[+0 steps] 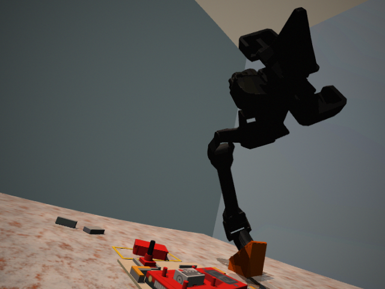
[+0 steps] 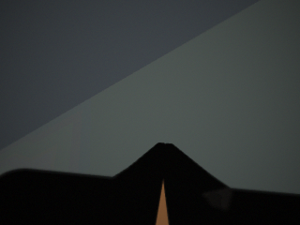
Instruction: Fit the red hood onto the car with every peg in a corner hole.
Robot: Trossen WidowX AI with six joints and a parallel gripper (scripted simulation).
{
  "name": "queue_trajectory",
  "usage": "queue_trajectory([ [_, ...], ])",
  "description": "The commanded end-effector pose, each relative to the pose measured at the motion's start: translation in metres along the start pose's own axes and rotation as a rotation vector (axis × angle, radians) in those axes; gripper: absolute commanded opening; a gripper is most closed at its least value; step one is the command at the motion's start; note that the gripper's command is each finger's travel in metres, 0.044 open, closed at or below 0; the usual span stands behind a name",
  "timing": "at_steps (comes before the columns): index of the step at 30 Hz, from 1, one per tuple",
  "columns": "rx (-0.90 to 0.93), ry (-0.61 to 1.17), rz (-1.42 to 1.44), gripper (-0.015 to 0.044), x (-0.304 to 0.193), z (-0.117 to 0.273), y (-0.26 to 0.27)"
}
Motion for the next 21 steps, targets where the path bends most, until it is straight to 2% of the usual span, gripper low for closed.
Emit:
queue_trajectory([
  [1, -0.003, -0.004, 0.003, 0.0026, 0.001, 0.000, 0.000],
  [16, -0.317, -0.310, 0.239, 0.0420, 0.112, 0.035, 0.015],
  [17, -0.342, -0.328, 0.255, 0.0440, 0.119, 0.039, 0.016],
  [21, -0.444, -0.395, 0.318, 0.0440, 0.148, 0.058, 0.019],
])
Point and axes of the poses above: the point midway between the two fingers, 35 mm back from their tips, its own z axis back along the fingers, its own y axis across the jaws, x = y × z, the point moved 3 cm from there along z, back along the fingers, and after that the axes turned 14 degrees about -z, right-handed, at the moved point
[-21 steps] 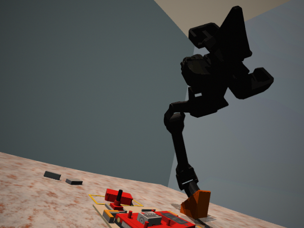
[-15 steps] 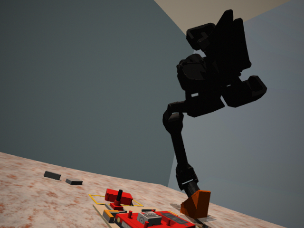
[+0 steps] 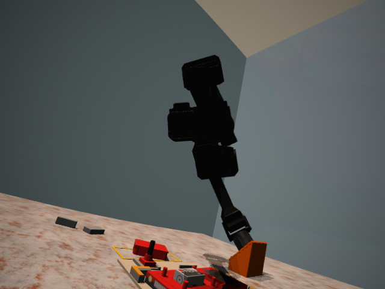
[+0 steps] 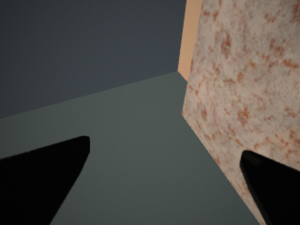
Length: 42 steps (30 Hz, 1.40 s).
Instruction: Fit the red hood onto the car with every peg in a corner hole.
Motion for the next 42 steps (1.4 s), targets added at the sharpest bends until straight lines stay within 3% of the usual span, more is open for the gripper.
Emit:
queue_trajectory([
  [1, -0.088, -0.059, 0.065, 0.0440, 0.029, 0.009, -0.008],
  [21, -0.654, -0.242, 0.419, 0.0440, 0.175, 0.096, -0.074],
  [42, -1.213, -0.164, 0.739, 0.0440, 0.270, 0.240, -0.133],
])
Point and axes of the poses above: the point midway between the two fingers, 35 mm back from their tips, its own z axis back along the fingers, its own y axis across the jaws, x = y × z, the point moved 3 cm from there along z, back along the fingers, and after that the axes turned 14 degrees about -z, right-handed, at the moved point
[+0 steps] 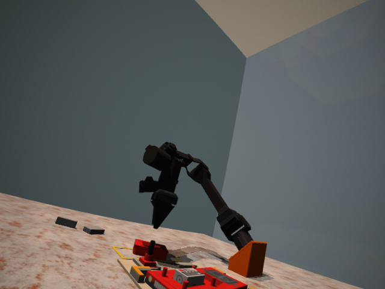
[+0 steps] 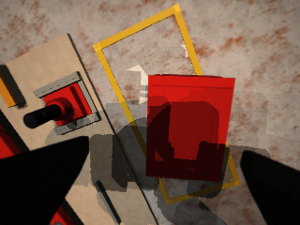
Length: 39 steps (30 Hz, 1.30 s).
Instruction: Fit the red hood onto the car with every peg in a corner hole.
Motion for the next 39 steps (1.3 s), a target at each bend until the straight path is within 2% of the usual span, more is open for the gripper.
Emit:
queue_trajectory([
  [1, -0.037, 0.007, 0.043, 0.0440, -0.002, 0.000, -0.018],
  [39, -0.036, 0.007, 0.043, 0.0440, -0.002, -0.018, -0.018],
])
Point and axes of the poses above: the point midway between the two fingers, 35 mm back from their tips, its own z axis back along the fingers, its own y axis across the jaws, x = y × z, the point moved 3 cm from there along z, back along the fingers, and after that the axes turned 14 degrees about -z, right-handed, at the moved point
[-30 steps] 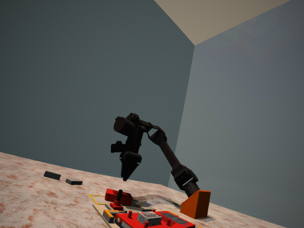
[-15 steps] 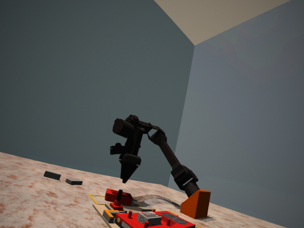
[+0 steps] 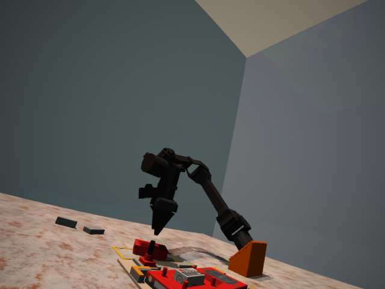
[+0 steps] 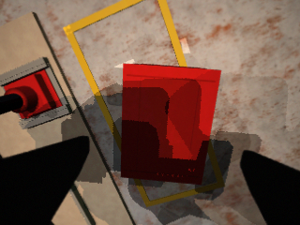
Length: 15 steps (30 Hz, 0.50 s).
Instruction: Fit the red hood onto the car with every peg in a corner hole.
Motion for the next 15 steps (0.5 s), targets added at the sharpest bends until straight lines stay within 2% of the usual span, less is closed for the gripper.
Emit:
queue_trajectory([
  [1, -0.002, -0.003, 0.004, 0.0440, -0.0003, -0.0024, -0.0004],
  [15, -0.002, -0.003, 0.004, 0.0440, -0.0003, -0.0101, -0.0005],
])
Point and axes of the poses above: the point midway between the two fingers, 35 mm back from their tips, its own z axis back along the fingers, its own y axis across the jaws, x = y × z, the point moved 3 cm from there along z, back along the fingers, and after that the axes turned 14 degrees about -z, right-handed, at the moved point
